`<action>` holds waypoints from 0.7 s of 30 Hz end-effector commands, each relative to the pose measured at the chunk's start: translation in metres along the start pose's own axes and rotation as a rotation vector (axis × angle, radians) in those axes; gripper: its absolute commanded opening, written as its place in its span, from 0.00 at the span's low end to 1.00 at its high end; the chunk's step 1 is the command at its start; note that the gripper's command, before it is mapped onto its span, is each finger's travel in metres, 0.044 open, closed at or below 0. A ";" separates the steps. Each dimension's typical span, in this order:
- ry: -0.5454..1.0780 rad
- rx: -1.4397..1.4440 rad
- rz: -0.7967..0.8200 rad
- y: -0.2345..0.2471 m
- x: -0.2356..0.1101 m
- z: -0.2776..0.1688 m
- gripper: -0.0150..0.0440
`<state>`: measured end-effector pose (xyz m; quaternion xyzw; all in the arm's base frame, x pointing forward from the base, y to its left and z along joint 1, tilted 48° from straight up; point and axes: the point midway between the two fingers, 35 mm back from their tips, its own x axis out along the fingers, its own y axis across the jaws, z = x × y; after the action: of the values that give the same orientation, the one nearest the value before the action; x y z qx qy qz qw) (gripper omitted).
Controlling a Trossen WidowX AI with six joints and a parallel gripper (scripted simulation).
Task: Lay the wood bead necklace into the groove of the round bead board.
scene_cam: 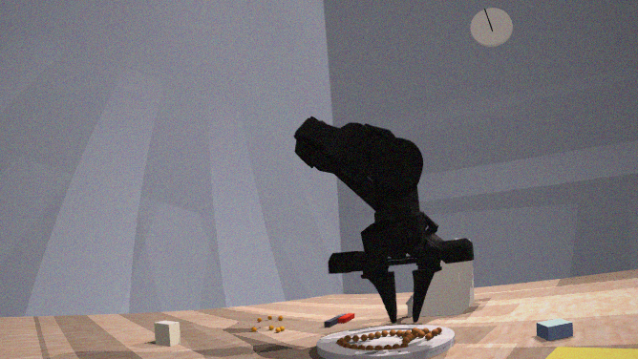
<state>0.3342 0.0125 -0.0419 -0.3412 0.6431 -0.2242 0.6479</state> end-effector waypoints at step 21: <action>0.007 -0.011 -0.006 0.000 0.029 -0.003 0.46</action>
<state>0.3369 -0.0031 -0.0558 -0.3411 0.6413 -0.2238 0.6498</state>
